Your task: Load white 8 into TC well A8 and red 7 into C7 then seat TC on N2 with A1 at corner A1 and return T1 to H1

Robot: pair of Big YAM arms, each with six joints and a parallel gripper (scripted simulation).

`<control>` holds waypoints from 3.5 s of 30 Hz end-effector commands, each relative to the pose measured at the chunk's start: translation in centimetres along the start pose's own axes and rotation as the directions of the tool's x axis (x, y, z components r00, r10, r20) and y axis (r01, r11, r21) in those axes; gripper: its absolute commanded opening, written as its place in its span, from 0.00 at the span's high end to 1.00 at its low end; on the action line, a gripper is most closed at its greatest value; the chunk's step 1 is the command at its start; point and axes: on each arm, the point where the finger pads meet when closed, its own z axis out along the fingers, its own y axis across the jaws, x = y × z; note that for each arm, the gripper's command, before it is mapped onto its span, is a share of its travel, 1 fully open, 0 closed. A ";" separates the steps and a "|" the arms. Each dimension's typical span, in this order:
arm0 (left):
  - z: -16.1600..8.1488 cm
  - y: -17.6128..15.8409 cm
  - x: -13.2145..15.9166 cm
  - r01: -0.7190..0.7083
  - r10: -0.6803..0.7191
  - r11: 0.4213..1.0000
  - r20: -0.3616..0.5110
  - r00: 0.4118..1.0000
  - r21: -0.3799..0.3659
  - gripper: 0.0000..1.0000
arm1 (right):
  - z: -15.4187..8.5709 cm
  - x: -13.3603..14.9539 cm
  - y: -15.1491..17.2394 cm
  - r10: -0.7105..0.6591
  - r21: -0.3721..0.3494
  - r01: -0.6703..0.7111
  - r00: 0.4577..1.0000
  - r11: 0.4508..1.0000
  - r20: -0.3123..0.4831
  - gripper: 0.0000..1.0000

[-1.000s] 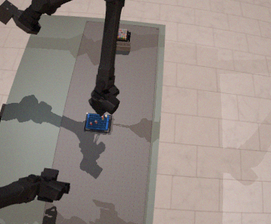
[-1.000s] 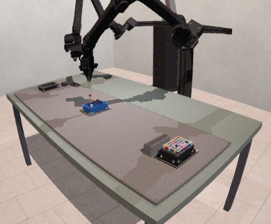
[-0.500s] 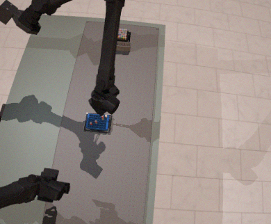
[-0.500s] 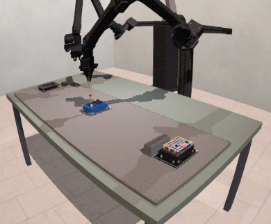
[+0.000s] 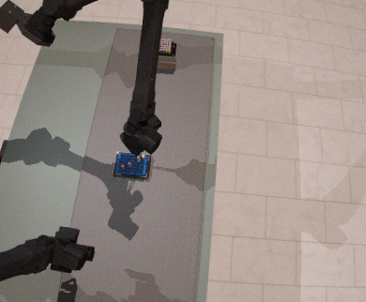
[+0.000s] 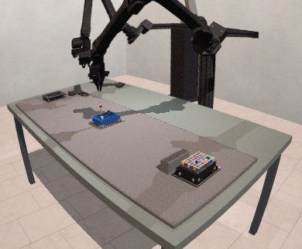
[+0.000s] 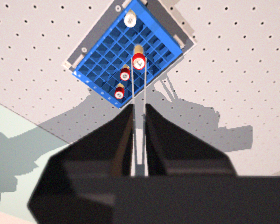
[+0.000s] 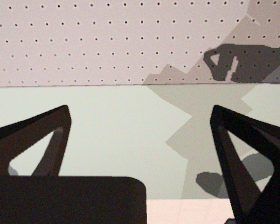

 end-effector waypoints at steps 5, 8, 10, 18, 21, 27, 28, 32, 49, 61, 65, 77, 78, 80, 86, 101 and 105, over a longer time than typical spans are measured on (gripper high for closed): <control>1.4 0.1 -0.3 0.006 -0.006 1.000 -0.001 1.000 -0.010 0.91 | -0.2 -0.5 -0.1 -0.014 0.000 0.014 1.000 1.000 0.005 0.00; 1.5 0.0 -0.3 0.008 -0.008 1.000 0.000 1.000 -0.008 0.91 | -0.2 -0.5 -0.1 -0.014 0.000 0.014 1.000 1.000 0.005 0.00; 1.7 0.2 0.0 0.000 0.000 1.000 -0.004 1.000 -0.015 0.91 | -0.2 -0.5 -0.1 -0.014 0.000 0.014 1.000 1.000 0.005 0.00; 1.9 0.1 -0.2 0.004 -0.003 1.000 0.001 1.000 -0.013 0.91 | -0.2 -0.5 -0.1 -0.014 0.000 0.014 1.000 1.000 0.005 0.00; 1.8 -0.1 -0.5 0.012 -0.012 1.000 0.003 1.000 -0.006 0.91 | -0.2 -0.5 -0.1 -0.014 0.000 0.014 1.000 1.000 0.005 0.00; 2.0 0.0 -0.3 0.008 -0.008 1.000 0.001 1.000 -0.009 0.91 | -0.2 -0.5 -0.1 -0.014 0.000 0.014 1.000 1.000 0.005 0.00; 2.0 0.0 -0.3 0.008 -0.008 1.000 0.001 1.000 -0.009 0.91 | -0.2 -0.5 -0.1 -0.014 0.000 0.014 1.000 1.000 0.005 0.00; 2.0 -0.1 -0.4 0.013 -0.013 1.000 0.002 1.000 -0.004 0.91 | -0.2 -0.5 -0.1 -0.014 0.000 0.014 1.000 1.000 0.005 0.00; 2.4 0.0 -0.3 0.011 -0.011 1.000 -0.001 1.000 -0.006 0.91 | -0.2 -0.5 -0.1 -0.014 0.000 0.014 1.000 1.000 0.005 0.00; 2.8 0.0 -0.3 0.011 -0.011 1.000 -0.002 1.000 -0.006 0.91 | -0.2 -0.5 -0.1 -0.014 0.000 0.014 1.000 1.000 0.005 0.00; 2.8 0.0 -0.3 0.015 -0.015 1.000 -0.001 1.000 -0.003 0.91 | -0.2 -0.5 -0.1 -0.014 0.000 0.014 1.000 1.000 0.005 0.00; 3.2 0.1 -0.3 0.013 -0.013 1.000 0.001 1.000 -0.004 0.91 | -0.2 -0.5 -0.1 -0.014 0.000 0.014 1.000 1.000 0.005 0.00; 3.2 0.1 -0.3 0.013 -0.013 1.000 0.001 1.000 -0.004 0.91 | -0.2 -0.5 -0.1 -0.014 0.000 0.014 1.000 1.000 0.005 0.00; 3.2 0.1 -0.3 0.013 -0.013 1.000 0.001 1.000 -0.004 0.91 | -0.2 -0.5 -0.1 -0.014 0.000 0.014 1.000 1.000 0.005 0.00; 3.5 0.2 -0.2 0.011 -0.011 1.000 -0.001 1.000 -0.006 0.91 | -0.2 -0.5 -0.1 -0.014 0.000 0.014 1.000 1.000 0.005 0.00; 3.7 0.2 -0.3 0.014 -0.014 1.000 0.001 1.000 -0.003 0.91 | -0.2 -0.5 -0.1 -0.014 0.000 0.014 1.000 1.000 0.005 0.00; 3.8 0.1 -0.3 0.016 -0.016 1.000 0.002 1.000 -0.002 0.91 | -0.2 -0.5 -0.1 -0.014 0.000 0.014 1.000 1.000 0.005 0.00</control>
